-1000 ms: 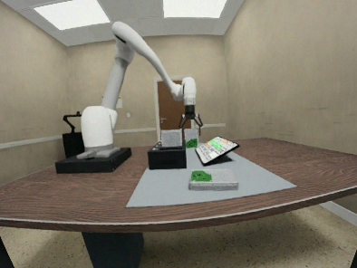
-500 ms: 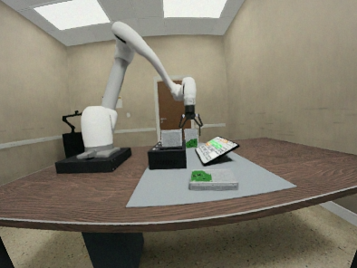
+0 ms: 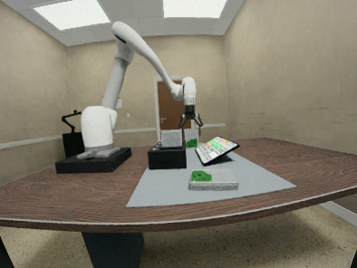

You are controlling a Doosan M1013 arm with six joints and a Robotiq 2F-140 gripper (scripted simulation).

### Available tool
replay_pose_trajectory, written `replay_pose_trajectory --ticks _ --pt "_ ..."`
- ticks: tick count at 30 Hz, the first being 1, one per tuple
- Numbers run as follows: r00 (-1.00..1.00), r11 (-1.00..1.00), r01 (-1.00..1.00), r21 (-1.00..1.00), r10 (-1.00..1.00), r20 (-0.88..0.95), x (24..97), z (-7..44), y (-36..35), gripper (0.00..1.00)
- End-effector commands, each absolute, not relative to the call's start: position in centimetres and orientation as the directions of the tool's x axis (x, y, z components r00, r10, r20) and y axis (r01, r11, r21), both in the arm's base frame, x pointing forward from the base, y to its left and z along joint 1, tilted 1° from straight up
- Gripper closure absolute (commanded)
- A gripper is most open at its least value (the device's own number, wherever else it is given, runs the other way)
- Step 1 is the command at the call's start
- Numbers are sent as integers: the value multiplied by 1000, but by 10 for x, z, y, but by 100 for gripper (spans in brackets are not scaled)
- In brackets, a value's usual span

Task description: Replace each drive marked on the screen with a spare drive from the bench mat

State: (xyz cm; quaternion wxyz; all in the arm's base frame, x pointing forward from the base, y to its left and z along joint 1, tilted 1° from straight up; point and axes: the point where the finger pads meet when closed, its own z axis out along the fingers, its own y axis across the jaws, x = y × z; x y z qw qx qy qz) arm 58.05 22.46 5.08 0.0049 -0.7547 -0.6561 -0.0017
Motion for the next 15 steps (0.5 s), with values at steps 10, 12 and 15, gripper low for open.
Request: replay_pose_trajectory --ticks 10,12,15 --pt "139 -139 990 -4 990 10 581 56 225 11" --pt "139 -139 990 -4 990 10 581 56 225 11" --pt "139 -139 990 -4 990 10 581 63 225 11"
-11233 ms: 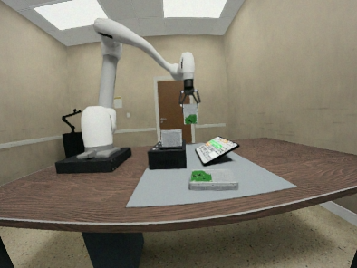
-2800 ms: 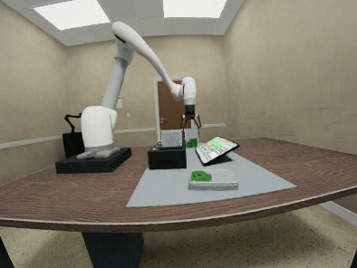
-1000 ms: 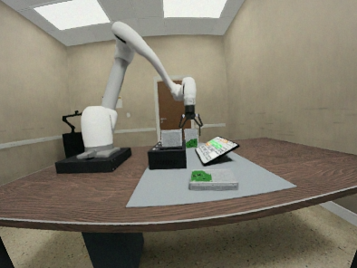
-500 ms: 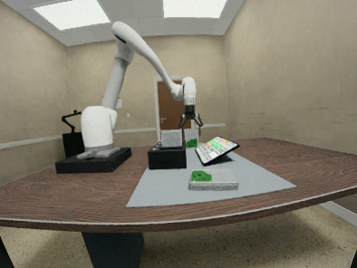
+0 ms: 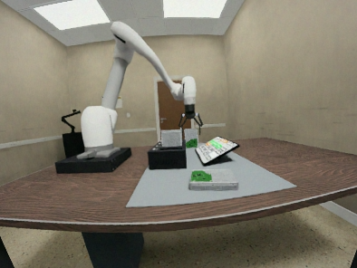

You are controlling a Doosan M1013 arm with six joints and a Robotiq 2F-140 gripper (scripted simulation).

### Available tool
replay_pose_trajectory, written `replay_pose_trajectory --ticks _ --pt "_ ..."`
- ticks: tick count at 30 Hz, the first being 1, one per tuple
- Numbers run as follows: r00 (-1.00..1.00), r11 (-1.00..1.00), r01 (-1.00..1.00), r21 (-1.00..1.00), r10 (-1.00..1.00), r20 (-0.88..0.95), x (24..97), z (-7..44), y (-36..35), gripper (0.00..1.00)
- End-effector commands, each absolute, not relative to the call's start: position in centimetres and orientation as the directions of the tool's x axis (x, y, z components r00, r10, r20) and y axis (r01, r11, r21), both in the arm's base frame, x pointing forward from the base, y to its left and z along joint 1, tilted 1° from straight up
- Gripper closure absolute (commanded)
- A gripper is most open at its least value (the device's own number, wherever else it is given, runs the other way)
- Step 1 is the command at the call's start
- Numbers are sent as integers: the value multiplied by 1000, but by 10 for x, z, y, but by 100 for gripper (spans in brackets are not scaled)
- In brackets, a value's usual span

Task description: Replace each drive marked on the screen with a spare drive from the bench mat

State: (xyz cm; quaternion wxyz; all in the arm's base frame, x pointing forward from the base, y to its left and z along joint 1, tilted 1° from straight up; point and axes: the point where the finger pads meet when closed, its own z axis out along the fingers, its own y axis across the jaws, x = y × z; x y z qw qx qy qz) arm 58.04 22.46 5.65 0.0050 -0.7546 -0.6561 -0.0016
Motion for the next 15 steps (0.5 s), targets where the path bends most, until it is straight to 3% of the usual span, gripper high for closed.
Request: replay_pose_trajectory --ticks 1,15 --pt "139 -139 990 -4 990 10 581 66 225 11" --pt "139 -139 990 -4 990 10 581 120 224 11"
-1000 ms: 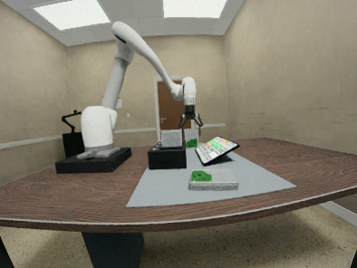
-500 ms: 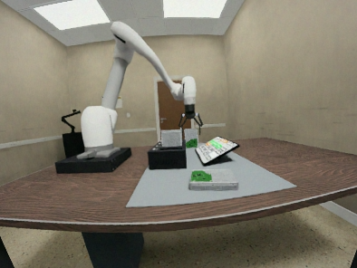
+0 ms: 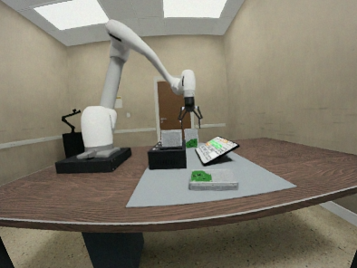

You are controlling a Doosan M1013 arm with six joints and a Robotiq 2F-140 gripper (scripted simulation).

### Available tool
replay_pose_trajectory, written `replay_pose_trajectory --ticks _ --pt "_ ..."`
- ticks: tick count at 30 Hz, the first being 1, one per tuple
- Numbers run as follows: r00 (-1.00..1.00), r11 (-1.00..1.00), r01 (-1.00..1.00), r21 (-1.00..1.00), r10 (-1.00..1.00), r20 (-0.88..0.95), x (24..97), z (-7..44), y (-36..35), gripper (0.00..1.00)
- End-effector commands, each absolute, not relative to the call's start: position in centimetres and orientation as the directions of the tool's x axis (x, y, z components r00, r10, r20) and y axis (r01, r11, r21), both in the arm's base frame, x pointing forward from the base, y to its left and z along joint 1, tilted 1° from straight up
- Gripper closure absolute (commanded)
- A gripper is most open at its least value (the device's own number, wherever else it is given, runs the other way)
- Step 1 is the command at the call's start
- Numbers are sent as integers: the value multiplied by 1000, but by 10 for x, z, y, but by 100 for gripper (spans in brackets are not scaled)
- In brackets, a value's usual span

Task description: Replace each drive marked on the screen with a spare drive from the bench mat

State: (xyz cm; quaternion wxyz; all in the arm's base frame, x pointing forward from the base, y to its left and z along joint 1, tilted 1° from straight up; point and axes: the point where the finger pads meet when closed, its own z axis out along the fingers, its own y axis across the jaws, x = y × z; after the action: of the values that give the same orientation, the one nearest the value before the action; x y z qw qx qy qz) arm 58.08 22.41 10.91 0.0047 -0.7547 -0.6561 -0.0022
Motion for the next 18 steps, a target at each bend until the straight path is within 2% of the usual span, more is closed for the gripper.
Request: replay_pose_trajectory --ticks 1,10,18 --pt "139 -139 990 -4 990 10 581 126 224 11" --pt "139 -139 990 -4 990 10 581 164 224 11" --pt "139 -139 990 -4 990 10 581 175 224 11"
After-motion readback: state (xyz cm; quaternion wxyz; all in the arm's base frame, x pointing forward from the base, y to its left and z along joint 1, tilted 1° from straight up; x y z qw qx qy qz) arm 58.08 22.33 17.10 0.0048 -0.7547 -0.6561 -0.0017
